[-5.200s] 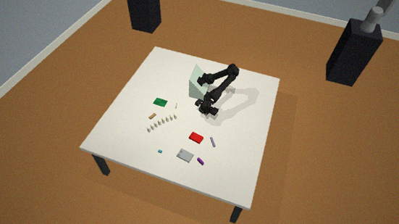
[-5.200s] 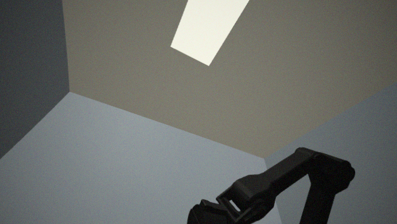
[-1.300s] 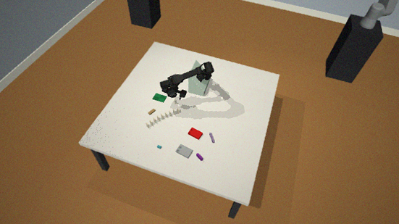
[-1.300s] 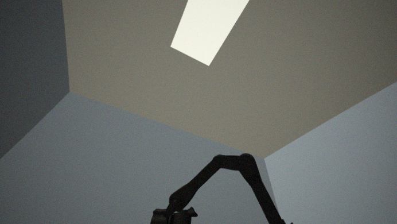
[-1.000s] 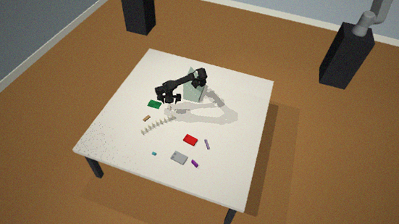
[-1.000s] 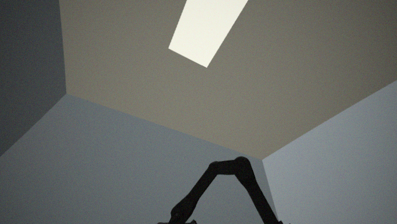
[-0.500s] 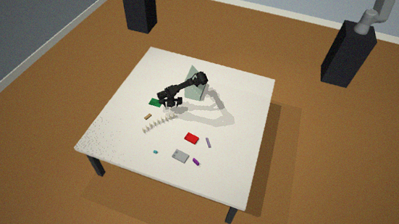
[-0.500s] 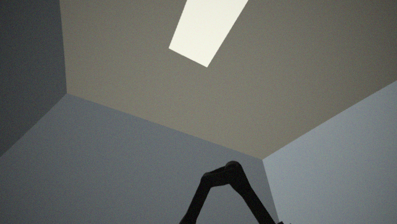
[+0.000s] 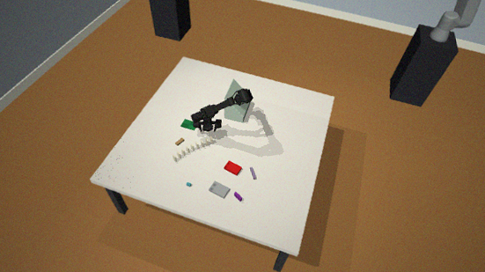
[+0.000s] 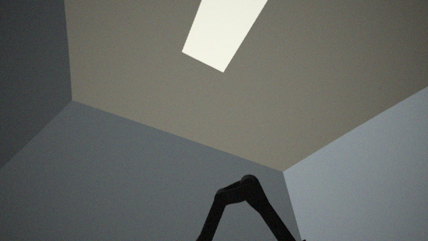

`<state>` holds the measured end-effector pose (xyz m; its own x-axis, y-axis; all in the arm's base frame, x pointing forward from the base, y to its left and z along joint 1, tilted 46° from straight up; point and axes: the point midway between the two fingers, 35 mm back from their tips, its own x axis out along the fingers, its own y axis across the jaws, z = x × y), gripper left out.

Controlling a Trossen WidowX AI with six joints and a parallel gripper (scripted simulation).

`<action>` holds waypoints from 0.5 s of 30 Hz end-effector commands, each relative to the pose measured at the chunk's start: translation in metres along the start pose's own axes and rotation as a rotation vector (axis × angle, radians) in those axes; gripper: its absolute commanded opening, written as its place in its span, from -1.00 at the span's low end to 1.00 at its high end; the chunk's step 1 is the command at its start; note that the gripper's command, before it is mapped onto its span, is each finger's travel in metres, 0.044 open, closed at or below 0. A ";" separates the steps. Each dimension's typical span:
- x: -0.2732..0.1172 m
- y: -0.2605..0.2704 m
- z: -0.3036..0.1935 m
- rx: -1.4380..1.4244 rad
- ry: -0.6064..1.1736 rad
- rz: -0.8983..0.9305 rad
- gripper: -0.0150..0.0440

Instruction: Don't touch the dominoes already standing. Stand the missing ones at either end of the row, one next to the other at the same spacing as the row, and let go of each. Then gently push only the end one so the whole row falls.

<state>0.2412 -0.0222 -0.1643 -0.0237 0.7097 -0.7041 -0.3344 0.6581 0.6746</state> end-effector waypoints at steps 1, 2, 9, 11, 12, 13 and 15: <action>0.001 0.001 -0.001 0.008 -0.002 0.004 0.73; 0.001 0.001 -0.001 0.008 -0.002 0.004 0.64; 0.001 0.001 -0.001 0.008 -0.002 0.004 0.02; 0.001 0.001 -0.001 0.008 -0.002 0.004 -0.16; 0.001 0.001 -0.001 0.008 -0.002 0.004 -0.25; 0.001 0.001 -0.001 0.008 -0.002 0.004 -0.33; 0.001 0.001 -0.001 0.008 -0.002 0.004 -0.42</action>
<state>0.2402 -0.0215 -0.1645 -0.0253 0.7106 -0.7031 -0.3329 0.6572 0.6762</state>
